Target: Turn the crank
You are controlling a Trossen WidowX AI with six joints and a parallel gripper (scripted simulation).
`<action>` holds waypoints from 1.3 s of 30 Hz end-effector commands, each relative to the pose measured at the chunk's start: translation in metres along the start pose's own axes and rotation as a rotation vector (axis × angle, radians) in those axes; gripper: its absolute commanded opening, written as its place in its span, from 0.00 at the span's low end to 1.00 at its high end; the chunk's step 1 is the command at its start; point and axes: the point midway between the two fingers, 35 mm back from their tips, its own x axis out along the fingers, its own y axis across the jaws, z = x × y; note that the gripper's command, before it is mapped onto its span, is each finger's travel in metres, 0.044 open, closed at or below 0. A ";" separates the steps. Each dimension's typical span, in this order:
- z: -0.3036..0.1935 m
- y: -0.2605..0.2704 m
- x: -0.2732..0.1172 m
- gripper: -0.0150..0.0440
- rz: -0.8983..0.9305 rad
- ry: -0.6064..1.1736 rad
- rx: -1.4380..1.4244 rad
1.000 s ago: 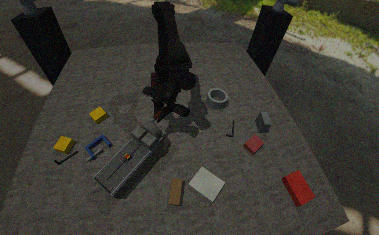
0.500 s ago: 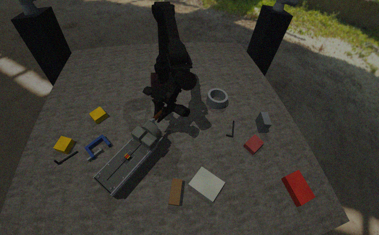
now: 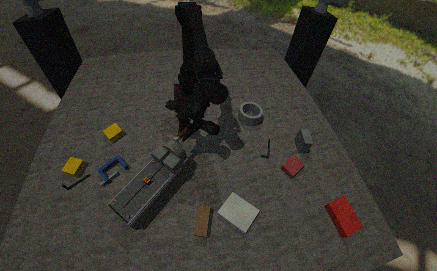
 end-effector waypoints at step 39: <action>-0.001 0.020 0.001 0.25 0.024 0.000 0.006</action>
